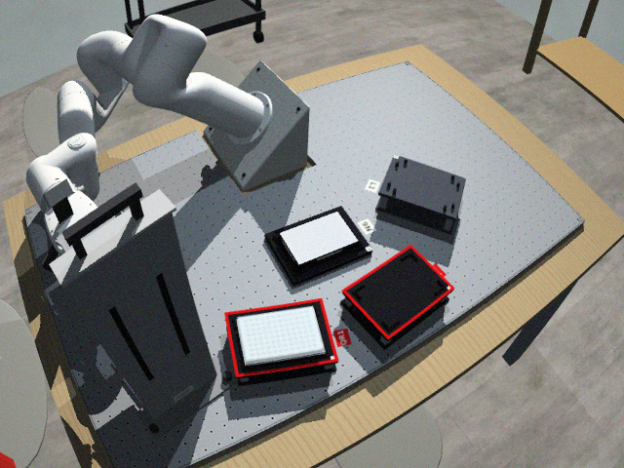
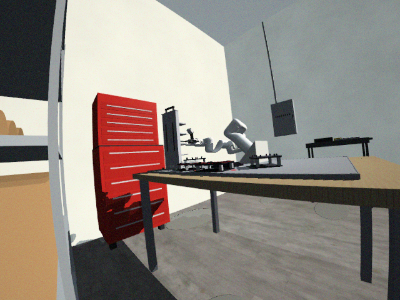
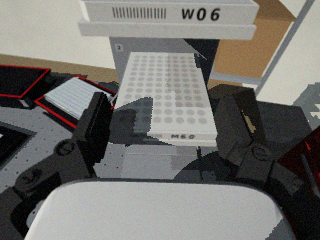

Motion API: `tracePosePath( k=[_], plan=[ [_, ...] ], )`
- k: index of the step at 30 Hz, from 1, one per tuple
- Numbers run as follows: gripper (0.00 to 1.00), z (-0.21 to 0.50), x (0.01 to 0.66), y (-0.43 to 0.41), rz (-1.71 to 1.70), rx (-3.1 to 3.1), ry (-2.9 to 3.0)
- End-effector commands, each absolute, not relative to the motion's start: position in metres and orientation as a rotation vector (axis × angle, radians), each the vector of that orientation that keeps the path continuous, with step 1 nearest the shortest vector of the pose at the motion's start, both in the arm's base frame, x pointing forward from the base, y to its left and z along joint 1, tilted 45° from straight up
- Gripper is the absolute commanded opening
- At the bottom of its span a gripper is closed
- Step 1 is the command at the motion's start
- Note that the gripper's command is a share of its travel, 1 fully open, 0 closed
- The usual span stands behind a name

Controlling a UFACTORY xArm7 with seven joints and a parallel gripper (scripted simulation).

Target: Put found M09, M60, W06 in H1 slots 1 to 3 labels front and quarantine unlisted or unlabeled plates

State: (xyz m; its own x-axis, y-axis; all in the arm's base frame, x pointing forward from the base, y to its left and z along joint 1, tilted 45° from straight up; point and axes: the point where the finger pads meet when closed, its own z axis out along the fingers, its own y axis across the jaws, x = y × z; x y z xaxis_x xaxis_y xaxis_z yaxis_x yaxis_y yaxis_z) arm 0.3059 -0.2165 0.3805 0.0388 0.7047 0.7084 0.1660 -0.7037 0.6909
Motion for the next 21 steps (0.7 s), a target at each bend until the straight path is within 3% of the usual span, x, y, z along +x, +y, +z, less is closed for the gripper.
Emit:
tracePosePath(
  k=[1, 21],
  plan=[
    [0.00, 0.3807, 0.3074, -0.2156, 1.705, 1.900, 0.880],
    [0.00, 0.3794, 0.3162, -0.2148, 1.705, 1.899, 0.880]
  ],
)
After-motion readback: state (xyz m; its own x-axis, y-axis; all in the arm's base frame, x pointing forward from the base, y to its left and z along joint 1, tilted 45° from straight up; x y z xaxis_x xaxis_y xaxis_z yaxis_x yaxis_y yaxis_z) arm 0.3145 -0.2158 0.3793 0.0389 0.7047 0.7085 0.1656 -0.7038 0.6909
